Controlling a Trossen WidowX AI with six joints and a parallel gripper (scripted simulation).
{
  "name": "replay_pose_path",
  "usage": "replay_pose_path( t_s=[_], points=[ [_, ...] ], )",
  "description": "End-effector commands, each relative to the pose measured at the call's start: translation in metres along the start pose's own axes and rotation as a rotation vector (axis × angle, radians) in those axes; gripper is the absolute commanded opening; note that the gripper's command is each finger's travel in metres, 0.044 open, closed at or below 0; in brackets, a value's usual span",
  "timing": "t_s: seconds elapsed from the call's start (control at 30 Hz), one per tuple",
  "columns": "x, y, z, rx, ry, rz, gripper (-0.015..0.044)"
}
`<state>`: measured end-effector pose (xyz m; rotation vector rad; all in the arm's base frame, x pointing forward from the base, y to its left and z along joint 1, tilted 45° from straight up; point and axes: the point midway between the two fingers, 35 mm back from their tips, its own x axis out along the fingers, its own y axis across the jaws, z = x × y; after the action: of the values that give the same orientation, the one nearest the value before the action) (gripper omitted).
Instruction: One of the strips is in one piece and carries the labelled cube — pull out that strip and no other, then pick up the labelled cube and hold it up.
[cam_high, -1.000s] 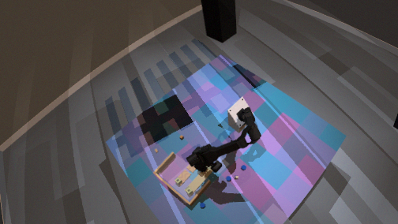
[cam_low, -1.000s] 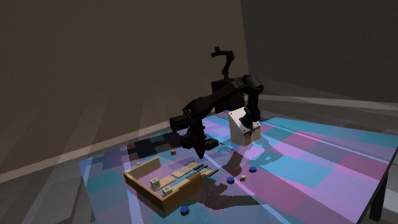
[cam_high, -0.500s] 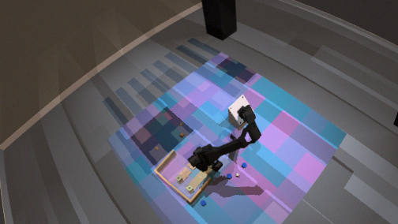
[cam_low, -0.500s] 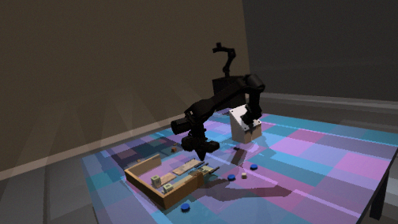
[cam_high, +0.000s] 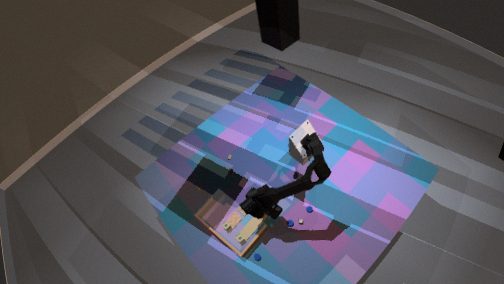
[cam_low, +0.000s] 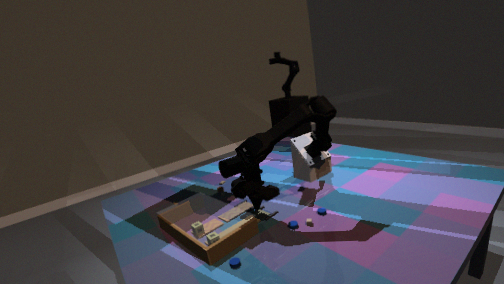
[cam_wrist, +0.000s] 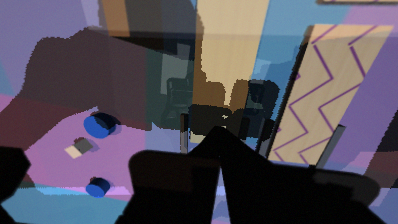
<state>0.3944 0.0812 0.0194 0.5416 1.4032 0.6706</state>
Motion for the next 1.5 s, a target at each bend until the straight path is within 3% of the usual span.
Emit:
replay_pose_path(
  t_s=[0.0, 1.47],
  points=[
    [0.008, -0.001, -0.003, 0.01, 0.005, 0.001, 0.0],
    [0.024, 0.001, -0.006, 0.01, 0.005, 0.004, 0.0]
  ],
)
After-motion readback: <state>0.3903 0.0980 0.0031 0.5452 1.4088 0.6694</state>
